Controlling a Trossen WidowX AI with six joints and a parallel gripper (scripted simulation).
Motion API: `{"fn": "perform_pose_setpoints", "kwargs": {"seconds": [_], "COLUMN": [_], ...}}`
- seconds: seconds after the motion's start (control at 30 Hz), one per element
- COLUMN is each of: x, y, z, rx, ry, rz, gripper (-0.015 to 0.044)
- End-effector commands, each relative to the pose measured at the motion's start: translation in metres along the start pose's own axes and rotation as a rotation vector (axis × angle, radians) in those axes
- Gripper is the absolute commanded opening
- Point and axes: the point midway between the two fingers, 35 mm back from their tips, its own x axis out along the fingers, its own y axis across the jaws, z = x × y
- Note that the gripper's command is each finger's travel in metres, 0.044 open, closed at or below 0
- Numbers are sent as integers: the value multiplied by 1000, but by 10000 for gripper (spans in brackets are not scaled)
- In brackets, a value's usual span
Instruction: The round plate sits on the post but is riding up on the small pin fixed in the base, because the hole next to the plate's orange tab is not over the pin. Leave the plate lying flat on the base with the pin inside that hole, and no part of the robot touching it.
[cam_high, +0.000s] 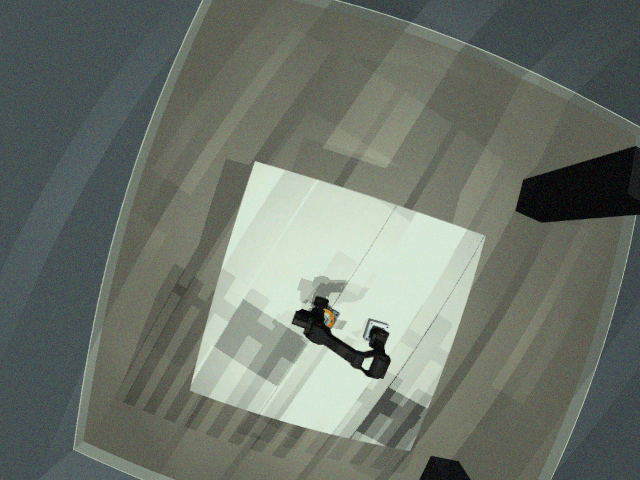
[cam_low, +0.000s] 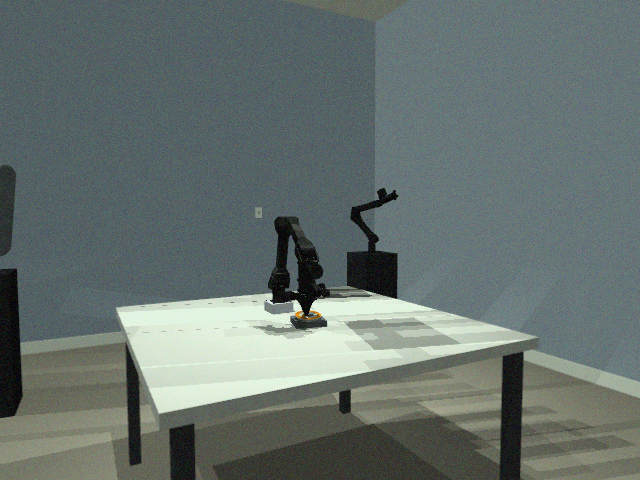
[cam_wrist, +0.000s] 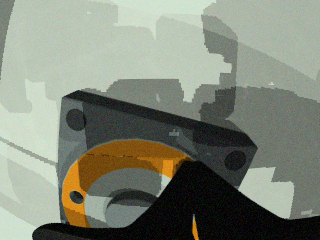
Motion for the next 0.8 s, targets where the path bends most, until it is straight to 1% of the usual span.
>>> {"fn": "perform_pose_setpoints", "kwargs": {"seconds": [0.0,0.77], "x": [2,1], "y": [-6,-17], "z": [-6,-21], "rx": [3,3], "ry": [13,15], "rz": [-8,-9], "gripper": [0,0]}}
